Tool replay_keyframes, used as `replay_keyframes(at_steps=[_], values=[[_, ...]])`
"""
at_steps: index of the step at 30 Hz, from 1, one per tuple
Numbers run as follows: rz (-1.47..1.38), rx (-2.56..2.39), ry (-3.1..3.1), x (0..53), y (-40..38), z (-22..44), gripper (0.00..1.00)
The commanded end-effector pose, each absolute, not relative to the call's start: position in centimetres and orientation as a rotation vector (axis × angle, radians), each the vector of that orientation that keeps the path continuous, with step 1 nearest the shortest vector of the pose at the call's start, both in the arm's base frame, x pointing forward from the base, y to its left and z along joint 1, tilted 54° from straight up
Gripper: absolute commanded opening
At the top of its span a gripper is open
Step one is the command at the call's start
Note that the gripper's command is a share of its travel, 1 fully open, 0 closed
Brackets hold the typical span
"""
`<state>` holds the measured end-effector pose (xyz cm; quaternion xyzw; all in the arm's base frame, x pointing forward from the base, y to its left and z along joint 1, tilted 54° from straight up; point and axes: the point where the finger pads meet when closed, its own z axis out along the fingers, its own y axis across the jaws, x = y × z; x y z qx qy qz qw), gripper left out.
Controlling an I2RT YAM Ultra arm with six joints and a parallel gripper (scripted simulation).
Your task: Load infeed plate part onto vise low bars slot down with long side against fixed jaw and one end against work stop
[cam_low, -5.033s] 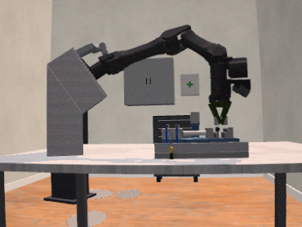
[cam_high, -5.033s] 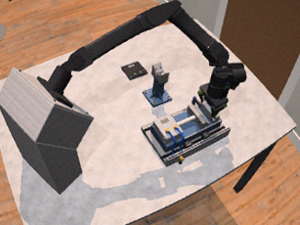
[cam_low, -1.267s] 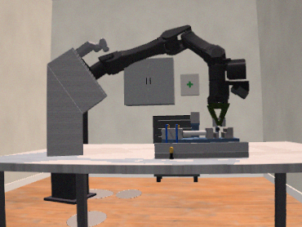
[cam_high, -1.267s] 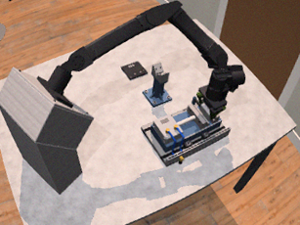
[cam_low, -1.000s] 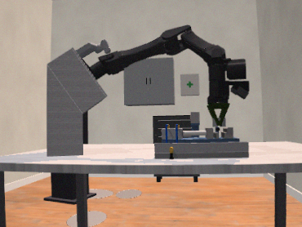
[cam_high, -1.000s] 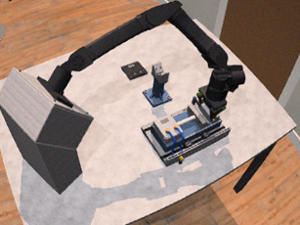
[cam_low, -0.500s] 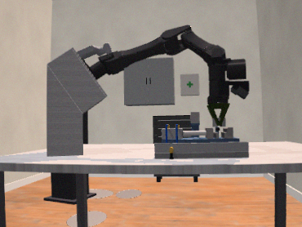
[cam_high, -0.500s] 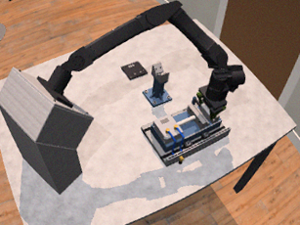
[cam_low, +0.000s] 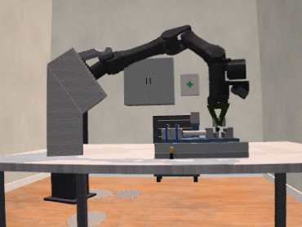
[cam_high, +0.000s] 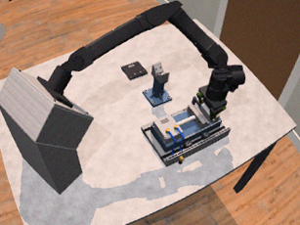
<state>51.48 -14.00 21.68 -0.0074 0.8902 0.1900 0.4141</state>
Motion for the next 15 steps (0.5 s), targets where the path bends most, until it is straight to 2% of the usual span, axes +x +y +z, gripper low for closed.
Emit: replay_keyframes(at_steps=[1,15], values=[[0.447,-0.007,2.21,50.84,-15.01,23.22,0.0],[0.443,-0.012,2.207,50.83,-15.02,23.73,0.0]])
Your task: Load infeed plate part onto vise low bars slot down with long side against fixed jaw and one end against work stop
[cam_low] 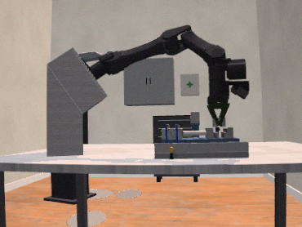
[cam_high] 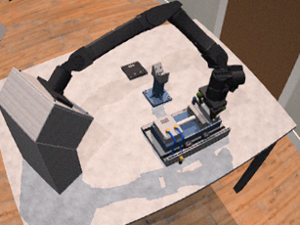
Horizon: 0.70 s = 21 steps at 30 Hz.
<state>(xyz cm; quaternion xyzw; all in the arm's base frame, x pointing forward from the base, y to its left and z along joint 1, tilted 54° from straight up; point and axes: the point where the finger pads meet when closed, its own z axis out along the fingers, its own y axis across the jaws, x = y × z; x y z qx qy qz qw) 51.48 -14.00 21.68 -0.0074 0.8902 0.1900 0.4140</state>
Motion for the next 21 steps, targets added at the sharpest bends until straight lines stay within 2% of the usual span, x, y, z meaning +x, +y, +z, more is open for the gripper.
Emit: replay_keyframes(at_steps=[1,21], values=[[0.443,-0.013,2.206,50.84,-15.02,23.81,0.0],[0.435,-0.022,2.198,50.89,-15.08,24.37,0.0]])
